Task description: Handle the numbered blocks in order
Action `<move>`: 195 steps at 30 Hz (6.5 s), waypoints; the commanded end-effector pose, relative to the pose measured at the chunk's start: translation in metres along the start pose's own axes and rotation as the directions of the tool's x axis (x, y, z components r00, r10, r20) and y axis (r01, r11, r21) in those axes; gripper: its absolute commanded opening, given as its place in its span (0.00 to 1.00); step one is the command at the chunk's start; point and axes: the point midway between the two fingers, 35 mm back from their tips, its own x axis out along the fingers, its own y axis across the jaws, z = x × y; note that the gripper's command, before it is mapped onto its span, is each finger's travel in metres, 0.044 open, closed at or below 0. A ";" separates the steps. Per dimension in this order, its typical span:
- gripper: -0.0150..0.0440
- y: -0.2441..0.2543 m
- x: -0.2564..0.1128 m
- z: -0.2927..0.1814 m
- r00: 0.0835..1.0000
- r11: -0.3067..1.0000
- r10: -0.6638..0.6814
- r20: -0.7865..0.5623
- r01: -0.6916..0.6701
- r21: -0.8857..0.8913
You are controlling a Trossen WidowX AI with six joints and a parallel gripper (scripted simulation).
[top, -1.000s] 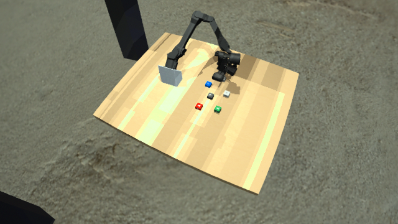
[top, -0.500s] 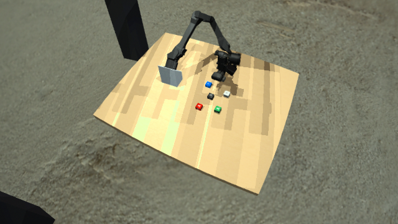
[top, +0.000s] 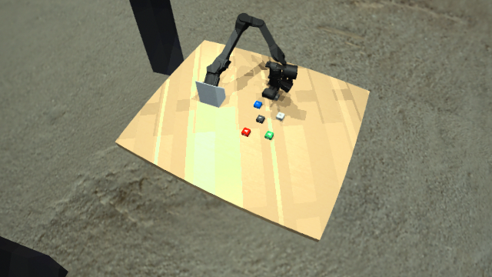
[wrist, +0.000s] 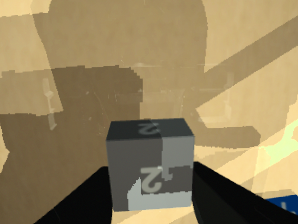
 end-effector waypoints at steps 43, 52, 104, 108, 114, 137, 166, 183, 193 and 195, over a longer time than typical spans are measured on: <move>0.93 0.001 -0.022 0.000 1.000 1.000 0.002 0.002 -0.002 -0.006; 0.62 0.000 -0.100 0.001 1.000 1.000 -0.003 0.002 0.003 -0.005; 0.93 -0.104 -0.007 0.084 1.000 1.000 -0.003 0.006 0.003 -0.010; 0.93 -0.104 0.000 0.084 1.000 1.000 -0.003 0.006 0.003 -0.010; 0.93 -0.104 0.009 0.084 1.000 1.000 -0.002 0.006 0.002 -0.010; 0.46 -0.104 0.013 0.084 1.000 1.000 -0.001 0.006 0.001 -0.009; 0.46 -0.104 0.013 0.084 1.000 1.000 -0.001 0.006 0.001 -0.009; 0.46 -0.104 -0.002 0.084 1.000 1.000 -0.002 0.006 0.002 -0.010; 0.46 -0.104 -0.001 0.084 1.000 1.000 -0.002 0.006 0.002 -0.010; 0.46 -0.104 0.002 0.084 1.000 1.000 -0.002 0.006 0.002 -0.010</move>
